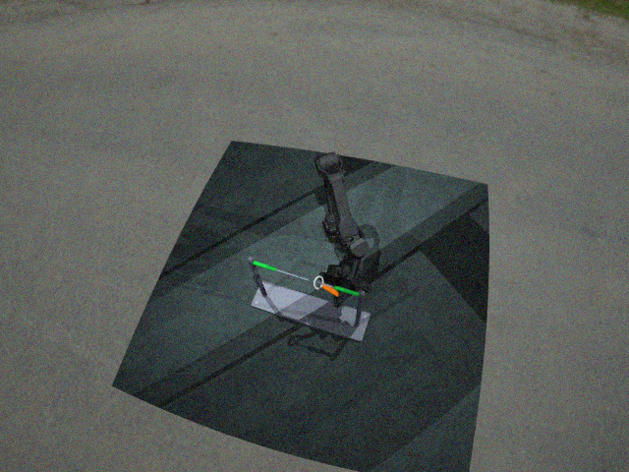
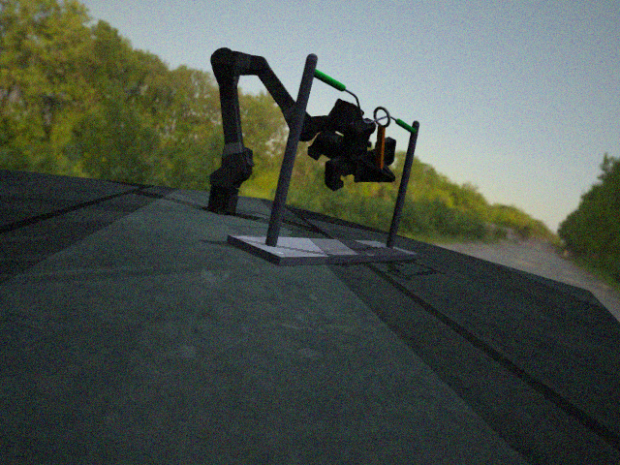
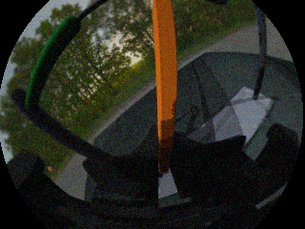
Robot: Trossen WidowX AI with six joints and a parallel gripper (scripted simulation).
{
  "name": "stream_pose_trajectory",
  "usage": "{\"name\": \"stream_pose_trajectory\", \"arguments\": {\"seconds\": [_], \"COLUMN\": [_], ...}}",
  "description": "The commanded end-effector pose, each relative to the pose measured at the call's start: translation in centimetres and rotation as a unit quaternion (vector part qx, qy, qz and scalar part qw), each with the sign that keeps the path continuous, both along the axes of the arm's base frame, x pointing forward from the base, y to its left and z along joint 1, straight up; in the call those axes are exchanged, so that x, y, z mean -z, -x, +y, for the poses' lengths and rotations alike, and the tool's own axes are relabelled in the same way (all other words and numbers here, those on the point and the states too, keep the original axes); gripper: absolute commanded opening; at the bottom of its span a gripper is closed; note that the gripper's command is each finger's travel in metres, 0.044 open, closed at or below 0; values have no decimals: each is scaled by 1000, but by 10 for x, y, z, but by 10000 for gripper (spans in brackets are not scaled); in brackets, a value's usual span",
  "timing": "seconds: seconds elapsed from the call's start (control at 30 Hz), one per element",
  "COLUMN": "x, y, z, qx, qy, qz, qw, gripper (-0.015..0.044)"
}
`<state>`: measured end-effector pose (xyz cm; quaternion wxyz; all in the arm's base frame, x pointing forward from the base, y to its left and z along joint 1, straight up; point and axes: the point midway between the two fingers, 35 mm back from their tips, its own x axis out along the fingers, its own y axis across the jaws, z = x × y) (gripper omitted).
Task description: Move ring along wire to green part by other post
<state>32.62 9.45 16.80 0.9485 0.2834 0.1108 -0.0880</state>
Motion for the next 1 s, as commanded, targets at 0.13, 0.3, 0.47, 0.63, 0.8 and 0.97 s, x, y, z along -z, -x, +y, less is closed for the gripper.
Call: {"name": "stream_pose_trajectory", "arguments": {"seconds": [0.13,0.3,0.47,0.63,0.8,0.97], "x": [2,3,5,6,8,8], "y": [0,0,1,2,2,3], "z": [-1,-5,-9,-14,-18,-20], "qx": [-12,-25,-39,-55,-69,-81], "qy": [42,76,116,159,195,225], "qz": [6,7,9,11,13,14], "qw": [999,997,992,986,978,971], "gripper": [-150,-150,-150,-150,-150,-150]}}
